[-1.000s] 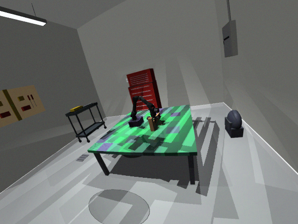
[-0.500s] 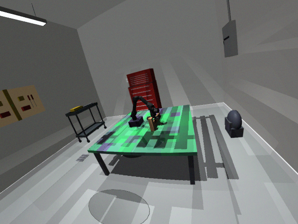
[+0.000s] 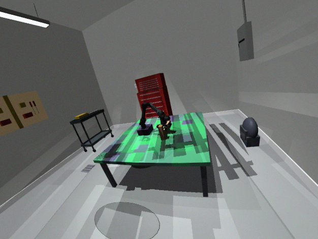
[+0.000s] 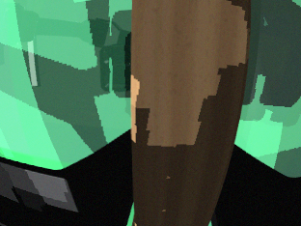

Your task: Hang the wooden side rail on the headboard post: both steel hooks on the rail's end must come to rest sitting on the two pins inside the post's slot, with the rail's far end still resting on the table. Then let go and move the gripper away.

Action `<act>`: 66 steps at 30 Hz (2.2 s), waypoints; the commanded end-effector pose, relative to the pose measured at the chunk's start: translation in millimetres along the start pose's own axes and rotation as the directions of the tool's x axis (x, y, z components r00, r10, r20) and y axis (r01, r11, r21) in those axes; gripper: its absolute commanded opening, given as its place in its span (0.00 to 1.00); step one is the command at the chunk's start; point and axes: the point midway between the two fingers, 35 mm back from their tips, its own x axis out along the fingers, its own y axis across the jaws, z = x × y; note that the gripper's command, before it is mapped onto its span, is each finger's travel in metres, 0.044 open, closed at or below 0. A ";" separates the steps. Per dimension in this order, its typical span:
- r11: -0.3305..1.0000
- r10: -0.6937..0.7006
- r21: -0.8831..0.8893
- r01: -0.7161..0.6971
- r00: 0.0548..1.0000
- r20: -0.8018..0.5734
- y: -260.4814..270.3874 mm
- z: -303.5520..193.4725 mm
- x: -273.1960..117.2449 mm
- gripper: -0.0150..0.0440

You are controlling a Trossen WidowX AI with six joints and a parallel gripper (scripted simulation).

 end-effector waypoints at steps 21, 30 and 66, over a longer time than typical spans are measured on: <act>1.000 -0.001 0.003 0.001 1.000 -0.006 -0.4 -1.1 4.0 0.25; 1.000 0.002 0.000 -0.002 1.000 0.000 0.6 0.1 2.3 0.65; 1.000 -0.001 -0.006 0.001 1.000 -0.001 -1.3 28.2 -36.8 1.00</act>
